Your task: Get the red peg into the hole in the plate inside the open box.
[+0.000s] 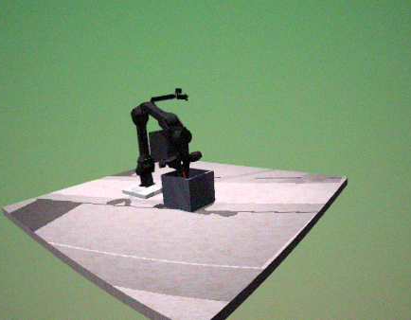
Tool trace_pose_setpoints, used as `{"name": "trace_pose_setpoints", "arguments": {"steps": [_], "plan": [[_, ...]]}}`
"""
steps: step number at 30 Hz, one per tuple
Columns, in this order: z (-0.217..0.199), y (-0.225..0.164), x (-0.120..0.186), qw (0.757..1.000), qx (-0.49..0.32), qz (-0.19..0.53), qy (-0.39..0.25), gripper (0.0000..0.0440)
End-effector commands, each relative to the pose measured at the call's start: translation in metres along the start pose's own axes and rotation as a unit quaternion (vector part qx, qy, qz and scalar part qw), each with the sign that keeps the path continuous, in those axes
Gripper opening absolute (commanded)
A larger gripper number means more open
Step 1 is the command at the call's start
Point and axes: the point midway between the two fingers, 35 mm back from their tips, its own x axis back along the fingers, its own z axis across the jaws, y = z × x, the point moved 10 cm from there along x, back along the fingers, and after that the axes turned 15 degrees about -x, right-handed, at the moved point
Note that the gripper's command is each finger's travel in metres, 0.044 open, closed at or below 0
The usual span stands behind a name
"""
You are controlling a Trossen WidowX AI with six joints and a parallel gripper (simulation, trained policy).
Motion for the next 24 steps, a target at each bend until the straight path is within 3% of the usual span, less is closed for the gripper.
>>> {"name": "trace_pose_setpoints", "arguments": {"steps": [1,12,19,24], "plan": [[0.001,0.002,-0.014,1.0,0.01,0.009,-0.009,0.0],[0.005,0.005,-0.041,0.999,0.036,0.011,-0.021,0.0003],[0.003,0.008,-0.055,0.998,0.047,0.011,-0.041,0.0138],[0.003,0.013,-0.053,0.997,0.042,0.021,-0.057,0.0152]]}}
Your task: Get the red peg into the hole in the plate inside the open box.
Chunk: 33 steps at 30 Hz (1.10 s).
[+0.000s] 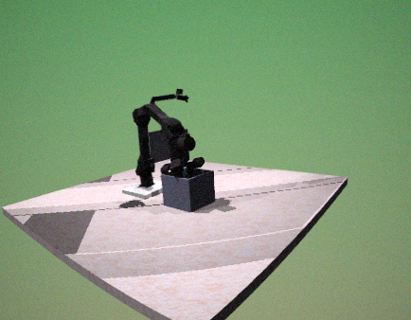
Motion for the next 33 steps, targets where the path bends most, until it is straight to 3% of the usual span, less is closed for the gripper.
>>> {"name": "trace_pose_setpoints", "arguments": {"steps": [1,33], "plan": [[-0.001,0.011,-0.019,0.999,-0.001,0.022,-0.03,0.0151],[0.029,0.033,0.043,0.991,0.007,0.108,0.079,0.0161]]}}
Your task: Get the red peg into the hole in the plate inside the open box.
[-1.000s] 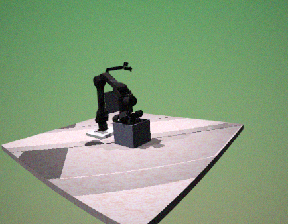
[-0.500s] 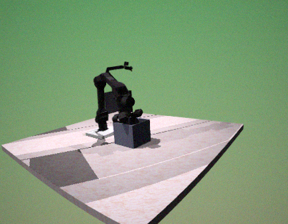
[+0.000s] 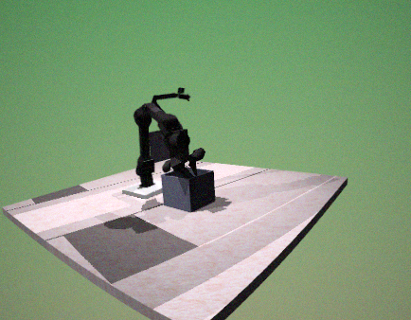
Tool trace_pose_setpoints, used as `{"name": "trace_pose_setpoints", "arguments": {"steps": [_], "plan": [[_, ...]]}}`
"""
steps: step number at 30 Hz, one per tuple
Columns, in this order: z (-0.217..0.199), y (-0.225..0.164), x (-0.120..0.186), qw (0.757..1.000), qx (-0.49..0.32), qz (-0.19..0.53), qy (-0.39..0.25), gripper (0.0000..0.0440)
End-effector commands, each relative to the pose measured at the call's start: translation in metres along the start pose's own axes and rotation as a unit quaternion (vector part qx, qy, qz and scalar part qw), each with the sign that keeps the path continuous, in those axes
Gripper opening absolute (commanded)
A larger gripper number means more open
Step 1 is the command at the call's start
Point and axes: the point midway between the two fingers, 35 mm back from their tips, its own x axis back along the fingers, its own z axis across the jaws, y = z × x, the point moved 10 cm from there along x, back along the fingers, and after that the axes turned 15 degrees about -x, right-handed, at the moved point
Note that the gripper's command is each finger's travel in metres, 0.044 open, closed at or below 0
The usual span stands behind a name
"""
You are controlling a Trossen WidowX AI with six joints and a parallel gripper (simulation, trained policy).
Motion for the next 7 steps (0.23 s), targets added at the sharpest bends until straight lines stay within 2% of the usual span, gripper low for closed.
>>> {"name": "trace_pose_setpoints", "arguments": {"steps": [1,7], "plan": [[0.0039,0.0016,0.0063,1.0,0.007,0.012,0.016,0.016],[0.0083,0.0063,0.0101,0.999,0.016,0.027,0.032,0.0158]]}}
